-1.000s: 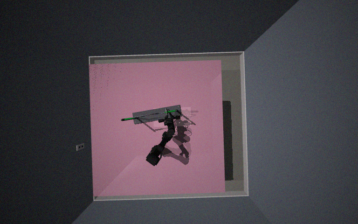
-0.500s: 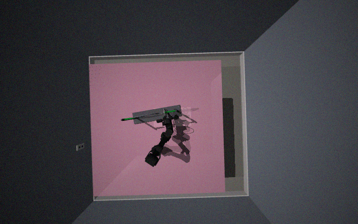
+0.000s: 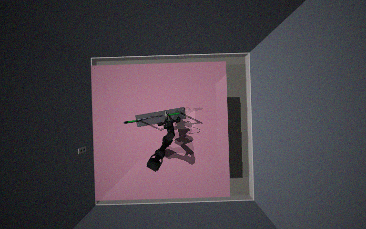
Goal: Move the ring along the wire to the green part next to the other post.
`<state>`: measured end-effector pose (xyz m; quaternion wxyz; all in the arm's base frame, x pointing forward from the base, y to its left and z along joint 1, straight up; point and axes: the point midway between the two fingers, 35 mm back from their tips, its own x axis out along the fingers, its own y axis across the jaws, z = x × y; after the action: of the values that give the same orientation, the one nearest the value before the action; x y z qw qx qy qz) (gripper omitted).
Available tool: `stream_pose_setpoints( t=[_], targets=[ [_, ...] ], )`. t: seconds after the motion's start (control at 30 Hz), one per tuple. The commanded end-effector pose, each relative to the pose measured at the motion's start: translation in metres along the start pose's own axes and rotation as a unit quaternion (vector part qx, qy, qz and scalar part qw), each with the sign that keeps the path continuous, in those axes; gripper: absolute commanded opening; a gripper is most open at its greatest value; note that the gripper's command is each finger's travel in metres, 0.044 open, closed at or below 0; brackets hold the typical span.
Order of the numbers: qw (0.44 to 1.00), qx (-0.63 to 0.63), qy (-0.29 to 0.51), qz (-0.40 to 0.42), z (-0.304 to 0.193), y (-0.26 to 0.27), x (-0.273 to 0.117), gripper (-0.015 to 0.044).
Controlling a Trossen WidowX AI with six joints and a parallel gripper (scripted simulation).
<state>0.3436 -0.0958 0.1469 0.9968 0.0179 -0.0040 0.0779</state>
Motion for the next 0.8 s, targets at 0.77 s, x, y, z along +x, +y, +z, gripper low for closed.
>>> stream_pose_setpoints(
  t=[0.77],
  targets=[
    [0.982,0.187,-0.002,0.003,0.014,0.072,0.0,-0.015]
  ],
)
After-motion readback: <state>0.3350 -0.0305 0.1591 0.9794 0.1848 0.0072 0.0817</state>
